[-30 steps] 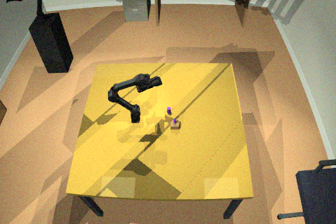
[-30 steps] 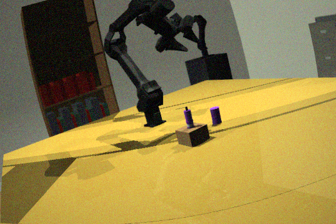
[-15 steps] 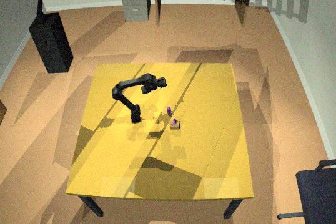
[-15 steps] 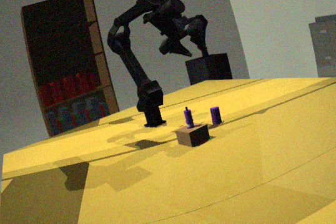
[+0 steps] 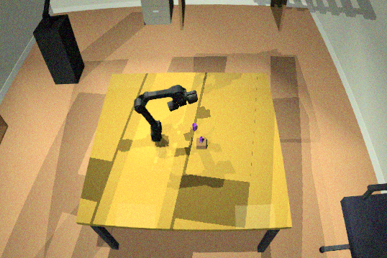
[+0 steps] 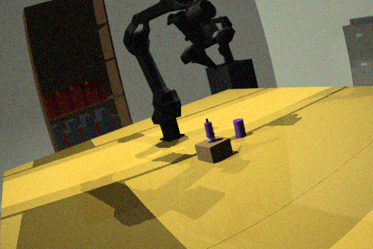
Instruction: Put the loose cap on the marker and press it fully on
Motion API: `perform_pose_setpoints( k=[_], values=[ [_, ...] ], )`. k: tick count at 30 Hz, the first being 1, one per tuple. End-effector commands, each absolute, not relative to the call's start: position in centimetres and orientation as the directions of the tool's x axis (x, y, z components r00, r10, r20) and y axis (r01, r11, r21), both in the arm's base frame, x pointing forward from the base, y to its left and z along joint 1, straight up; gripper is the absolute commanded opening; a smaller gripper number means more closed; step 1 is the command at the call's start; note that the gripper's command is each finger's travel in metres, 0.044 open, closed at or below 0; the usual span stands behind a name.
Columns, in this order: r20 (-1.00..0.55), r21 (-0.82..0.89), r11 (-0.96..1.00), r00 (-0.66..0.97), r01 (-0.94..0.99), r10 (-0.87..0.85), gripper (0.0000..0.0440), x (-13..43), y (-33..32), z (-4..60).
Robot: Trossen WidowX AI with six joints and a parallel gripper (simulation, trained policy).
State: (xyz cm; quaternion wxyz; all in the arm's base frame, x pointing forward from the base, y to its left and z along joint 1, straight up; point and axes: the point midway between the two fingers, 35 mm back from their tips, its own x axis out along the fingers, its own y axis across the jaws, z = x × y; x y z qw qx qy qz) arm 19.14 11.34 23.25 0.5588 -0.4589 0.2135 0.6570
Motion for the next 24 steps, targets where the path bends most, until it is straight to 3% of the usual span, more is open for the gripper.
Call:
perform_pose_setpoints(
  k=[1,24],
  values=[
    [-0.855,-0.223,-0.299,0.039,-0.928,0.517,0.0315,19.8,11.1,22.8],
    [-0.927,-0.141,-0.385,-0.015,-0.912,0.374,0.0313,23.7,9.5,19.7]
  ],
)
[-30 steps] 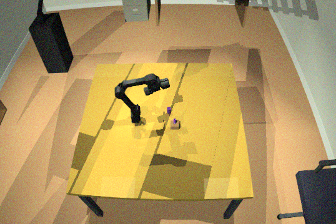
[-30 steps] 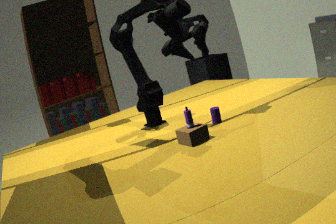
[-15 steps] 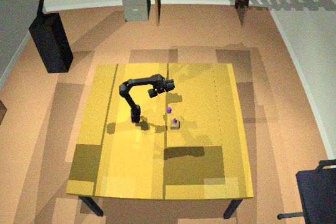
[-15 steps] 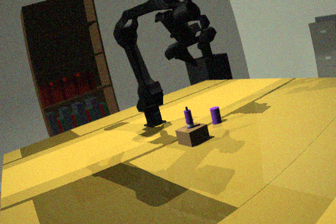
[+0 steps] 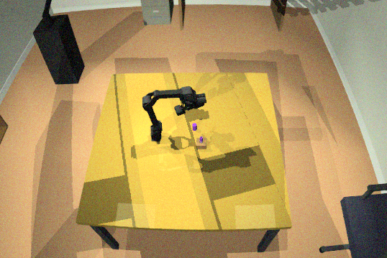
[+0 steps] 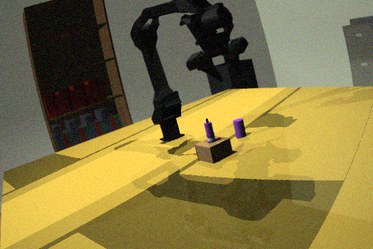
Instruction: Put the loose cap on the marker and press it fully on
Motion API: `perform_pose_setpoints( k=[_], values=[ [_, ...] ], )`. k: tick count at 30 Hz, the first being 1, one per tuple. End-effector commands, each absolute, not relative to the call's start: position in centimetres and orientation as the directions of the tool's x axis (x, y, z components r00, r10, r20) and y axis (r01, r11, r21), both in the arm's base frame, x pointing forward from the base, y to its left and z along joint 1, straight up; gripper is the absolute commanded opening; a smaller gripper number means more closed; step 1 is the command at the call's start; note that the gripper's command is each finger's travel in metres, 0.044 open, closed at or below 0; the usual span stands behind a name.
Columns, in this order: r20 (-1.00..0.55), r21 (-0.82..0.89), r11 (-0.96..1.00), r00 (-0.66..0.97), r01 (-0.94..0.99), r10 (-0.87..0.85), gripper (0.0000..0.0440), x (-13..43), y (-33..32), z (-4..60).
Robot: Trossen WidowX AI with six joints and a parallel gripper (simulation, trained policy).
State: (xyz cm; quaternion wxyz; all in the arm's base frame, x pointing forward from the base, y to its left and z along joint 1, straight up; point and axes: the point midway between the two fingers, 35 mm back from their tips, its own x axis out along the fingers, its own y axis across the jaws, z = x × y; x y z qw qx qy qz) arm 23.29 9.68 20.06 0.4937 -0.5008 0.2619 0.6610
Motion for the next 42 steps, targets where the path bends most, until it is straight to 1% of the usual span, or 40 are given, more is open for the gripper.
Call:
perform_pose_setpoints(
  k=[1,24,42],
  values=[
    [-0.93,-0.137,-0.389,-0.018,-0.911,0.368,0.0313,23.9,9.4,19.6],
    [-0.973,-0.04,-0.463,-0.071,-0.885,0.22,0.031,26.7,7.7,16.2],
    [-0.984,0.072,-0.529,-0.148,-0.845,0.102,0.0306,27.4,7.1,12.2]
  ],
)
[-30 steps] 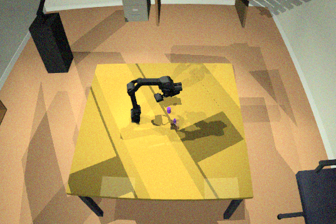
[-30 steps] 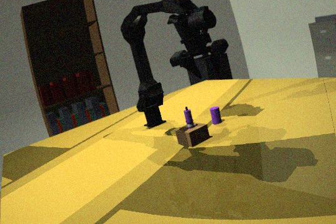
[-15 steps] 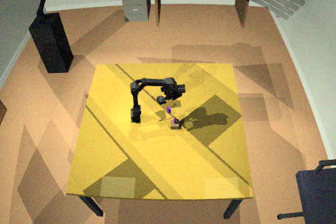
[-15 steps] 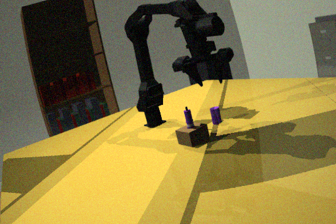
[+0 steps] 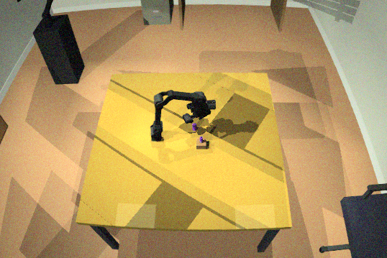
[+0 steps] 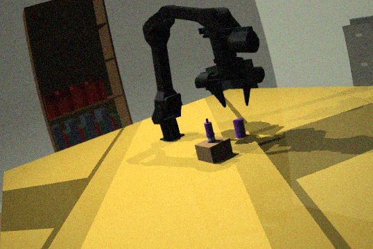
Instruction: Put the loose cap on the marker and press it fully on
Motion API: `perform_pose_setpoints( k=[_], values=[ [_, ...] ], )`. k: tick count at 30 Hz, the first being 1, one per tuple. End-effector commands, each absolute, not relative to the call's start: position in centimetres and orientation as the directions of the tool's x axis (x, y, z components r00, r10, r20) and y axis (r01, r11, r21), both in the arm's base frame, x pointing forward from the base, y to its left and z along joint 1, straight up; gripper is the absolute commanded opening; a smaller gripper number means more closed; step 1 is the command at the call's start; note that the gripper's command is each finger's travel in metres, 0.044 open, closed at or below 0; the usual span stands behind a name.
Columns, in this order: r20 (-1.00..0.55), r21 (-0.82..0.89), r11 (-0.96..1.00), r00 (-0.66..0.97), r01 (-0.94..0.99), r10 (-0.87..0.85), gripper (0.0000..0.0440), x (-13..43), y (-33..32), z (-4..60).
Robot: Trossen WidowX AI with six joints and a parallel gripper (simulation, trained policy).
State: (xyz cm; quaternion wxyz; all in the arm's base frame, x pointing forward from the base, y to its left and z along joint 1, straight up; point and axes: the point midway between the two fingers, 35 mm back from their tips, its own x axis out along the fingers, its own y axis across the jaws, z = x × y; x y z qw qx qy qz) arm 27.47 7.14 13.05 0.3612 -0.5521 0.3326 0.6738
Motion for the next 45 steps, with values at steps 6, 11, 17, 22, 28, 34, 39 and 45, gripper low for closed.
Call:
perform_pose_setpoints(
  k=[6,11,17,22,28,34,39,45],
  values=[
    [-0.982,0.107,-0.555,-0.173,-0.825,0.069,0.03,27.2,7.1,10.7],
    [-0.981,0.129,-0.578,-0.19,-0.806,0.045,0.0292,26.9,7.1,9.4],
    [-0.979,0.149,-0.602,-0.204,-0.784,0.024,0.0279,26.6,7.3,7.9],
    [-0.979,0.157,-0.622,-0.204,-0.767,0.005,0.0267,26.5,7.4,6.8],
    [-0.981,0.157,-0.642,-0.192,-0.751,-0.016,0.0218,26.4,7.4,6.1],
    [-0.988,0.128,-0.634,-0.15,-0.763,-0.02,0.0089,26.7,7.2,7.0],
    [-0.994,0.092,-0.621,-0.104,-0.778,-0.017,0.0085,27.4,6.8,8.4],
    [-0.998,0.053,-0.603,-0.06,-0.796,-0.007,0.0076,28.2,6.3,10.3]
  ],
)
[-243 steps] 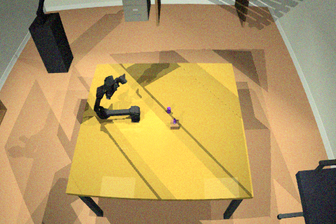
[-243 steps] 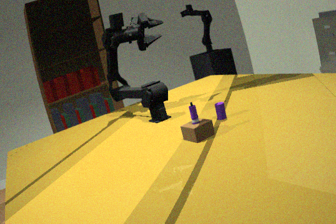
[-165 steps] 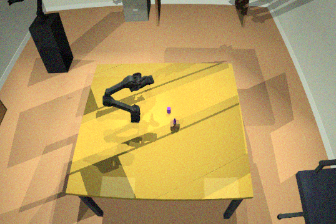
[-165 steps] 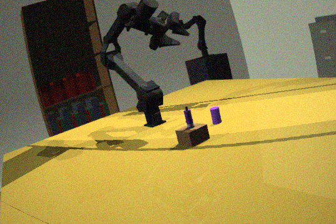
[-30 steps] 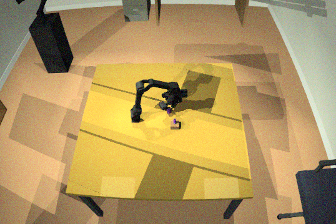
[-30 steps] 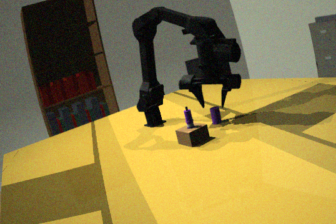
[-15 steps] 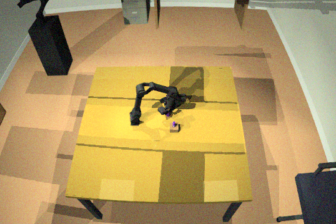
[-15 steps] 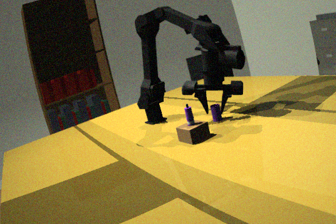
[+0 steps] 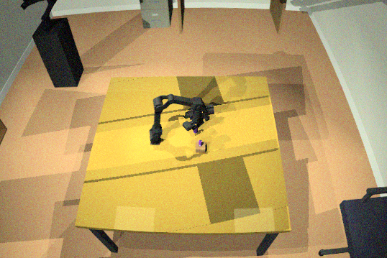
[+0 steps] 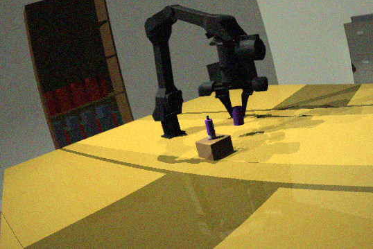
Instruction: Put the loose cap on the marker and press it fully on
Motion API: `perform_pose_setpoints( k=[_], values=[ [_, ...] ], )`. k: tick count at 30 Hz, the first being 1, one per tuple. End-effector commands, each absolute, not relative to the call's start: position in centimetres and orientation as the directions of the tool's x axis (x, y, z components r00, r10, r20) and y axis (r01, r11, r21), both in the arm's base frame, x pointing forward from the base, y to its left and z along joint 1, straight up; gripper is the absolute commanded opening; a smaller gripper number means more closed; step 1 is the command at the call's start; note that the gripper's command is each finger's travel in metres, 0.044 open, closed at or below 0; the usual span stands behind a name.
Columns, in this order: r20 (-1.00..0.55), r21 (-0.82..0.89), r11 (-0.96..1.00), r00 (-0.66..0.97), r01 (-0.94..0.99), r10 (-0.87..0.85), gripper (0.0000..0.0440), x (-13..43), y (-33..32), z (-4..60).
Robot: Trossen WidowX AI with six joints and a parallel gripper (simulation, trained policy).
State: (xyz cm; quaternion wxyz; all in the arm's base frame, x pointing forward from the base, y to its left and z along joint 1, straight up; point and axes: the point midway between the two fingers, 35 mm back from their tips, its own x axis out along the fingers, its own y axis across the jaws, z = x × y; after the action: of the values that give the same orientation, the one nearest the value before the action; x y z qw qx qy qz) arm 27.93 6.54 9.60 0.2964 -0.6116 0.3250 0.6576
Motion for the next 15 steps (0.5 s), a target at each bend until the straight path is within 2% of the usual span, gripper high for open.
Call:
perform_pose_setpoints(
  k=[1,15],
  values=[
    [-0.999,0.047,-0.599,-0.054,-0.799,-0.006,0.0075,28.3,6.2,10.7],
    [-1.0,-0.014,-0.517,0.009,-0.856,0.012,0.0066,29.7,3.7,15.3]
  ],
)
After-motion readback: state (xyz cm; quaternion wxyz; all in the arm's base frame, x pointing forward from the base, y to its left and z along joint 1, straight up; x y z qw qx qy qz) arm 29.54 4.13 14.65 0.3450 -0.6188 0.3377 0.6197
